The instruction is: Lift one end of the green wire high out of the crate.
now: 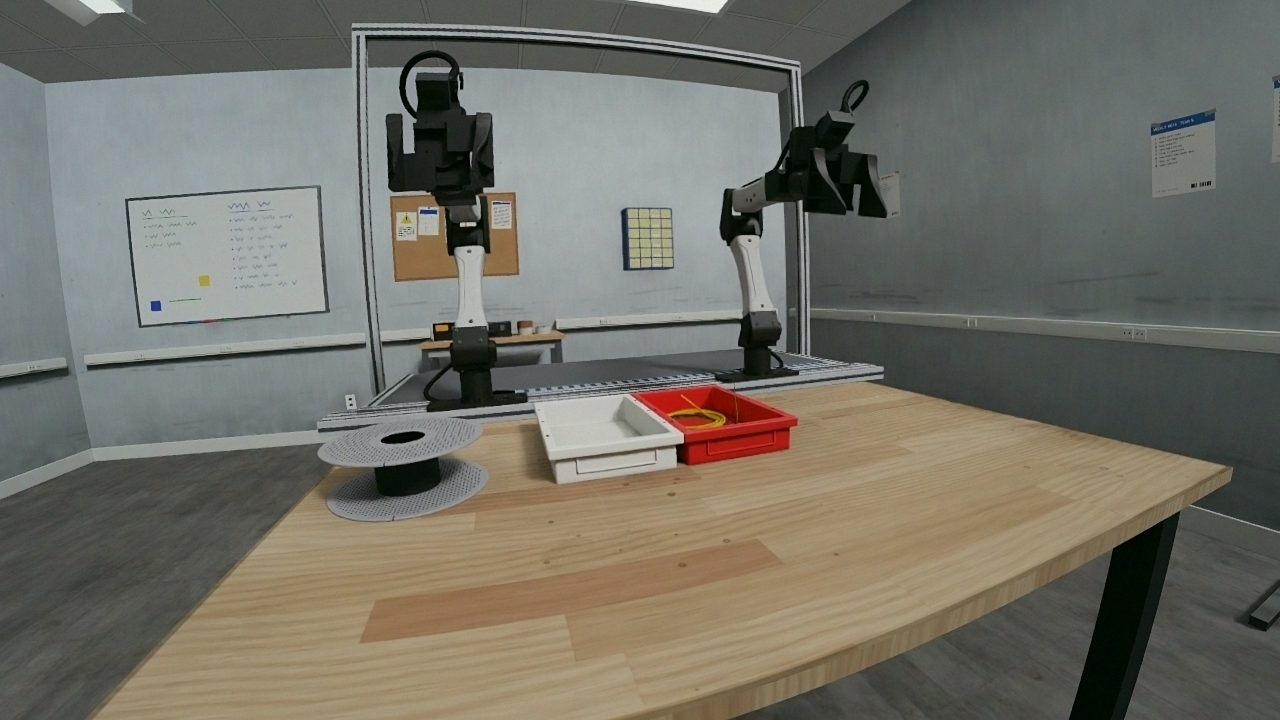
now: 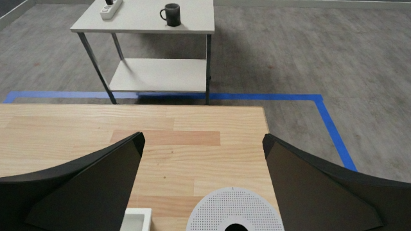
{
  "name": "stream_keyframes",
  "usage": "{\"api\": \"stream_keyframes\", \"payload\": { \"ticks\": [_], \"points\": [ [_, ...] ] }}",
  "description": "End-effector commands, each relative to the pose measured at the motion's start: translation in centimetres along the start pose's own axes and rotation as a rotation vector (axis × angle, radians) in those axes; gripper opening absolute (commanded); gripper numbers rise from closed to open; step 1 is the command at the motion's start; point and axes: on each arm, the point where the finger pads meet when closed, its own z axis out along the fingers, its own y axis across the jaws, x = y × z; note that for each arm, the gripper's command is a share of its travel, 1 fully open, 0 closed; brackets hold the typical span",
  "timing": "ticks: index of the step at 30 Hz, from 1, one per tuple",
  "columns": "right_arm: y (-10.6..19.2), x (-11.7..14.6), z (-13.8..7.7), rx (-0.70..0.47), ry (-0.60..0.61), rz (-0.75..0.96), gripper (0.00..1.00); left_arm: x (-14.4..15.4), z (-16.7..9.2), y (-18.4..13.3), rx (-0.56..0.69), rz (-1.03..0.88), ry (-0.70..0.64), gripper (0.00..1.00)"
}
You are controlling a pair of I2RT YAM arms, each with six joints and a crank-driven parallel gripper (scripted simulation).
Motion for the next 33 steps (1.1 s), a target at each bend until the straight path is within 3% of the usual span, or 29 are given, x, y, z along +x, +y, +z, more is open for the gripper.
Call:
{"api": "stream_keyframes", "payload": {
  "ticks": [1, 4, 10, 19, 33],
  "points": [
    [0.2, 0.4, -0.2, -0.001, 0.001, 0.004, 1.00, 2.9, 1.1, -2.5, 0.050, -0.018, 0.172, 0.79],
    [0.2, 0.4, -0.2, -0.001, 0.001, 0.004, 1.00, 3.7, 1.5, -3.3, 0.066, -0.017, 0.215, 0.77],
    [0.2, 0.4, -0.2, -0.001, 0.001, 0.004, 1.00, 9.0, 2.3, -8.6, 0.154, 0.006, 0.492, 0.63],
    [0.2, 0.4, -0.2, -0.001, 0.001, 0.004, 1.00, 16.2, 0.6, -15.1, 0.230, 0.092, 0.872, 0.43],
    [0.2, 0.4, -0.2, -0.001, 0.001, 0.004, 1.00, 20.3, -2.0, -18.5, 0.247, 0.177, 1.102, 0.30]
  ]
}}
